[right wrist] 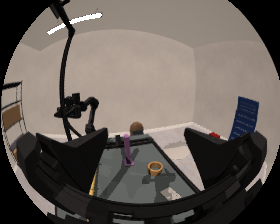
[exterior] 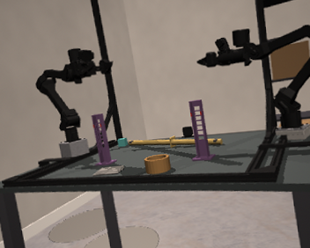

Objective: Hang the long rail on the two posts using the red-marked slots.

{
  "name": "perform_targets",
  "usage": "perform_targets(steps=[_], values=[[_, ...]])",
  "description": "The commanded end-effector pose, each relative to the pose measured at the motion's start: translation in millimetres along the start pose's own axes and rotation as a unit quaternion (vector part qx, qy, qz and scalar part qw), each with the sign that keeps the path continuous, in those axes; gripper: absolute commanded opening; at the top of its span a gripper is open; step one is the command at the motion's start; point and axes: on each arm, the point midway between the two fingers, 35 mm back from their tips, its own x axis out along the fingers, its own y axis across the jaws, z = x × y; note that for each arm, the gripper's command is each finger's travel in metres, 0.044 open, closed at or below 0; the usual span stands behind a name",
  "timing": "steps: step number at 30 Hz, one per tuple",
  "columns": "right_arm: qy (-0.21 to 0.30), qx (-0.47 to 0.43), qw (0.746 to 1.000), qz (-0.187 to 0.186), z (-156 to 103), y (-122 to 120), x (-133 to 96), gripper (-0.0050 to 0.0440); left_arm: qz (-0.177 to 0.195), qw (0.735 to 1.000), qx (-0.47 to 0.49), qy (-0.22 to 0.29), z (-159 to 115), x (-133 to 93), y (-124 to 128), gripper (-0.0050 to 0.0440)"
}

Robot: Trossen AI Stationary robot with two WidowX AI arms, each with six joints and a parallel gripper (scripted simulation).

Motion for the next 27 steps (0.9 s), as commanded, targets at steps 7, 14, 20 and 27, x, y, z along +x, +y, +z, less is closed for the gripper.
perform_targets(steps=[7,14,20,27], values=[[0.0,0.0,1.0,0.0,0,0,0,0.044,0.0,1.0,0.0,0.0,0,0,0,0.044],[0.0,0.0,1.0,0.0,0,0,0,0.044,0.0,1.0,0.0,0.0,0,0,0,0.044],[0.051,0.014,0.998,0.02,-18,14,13,0.044,0.011,0.999,0.007,0.051,-16,13,7,0.044],[0.263,0.046,0.96,0.085,-98,77,41,0.044,0.046,0.967,0.022,0.251,-81,47,42,0.044]])
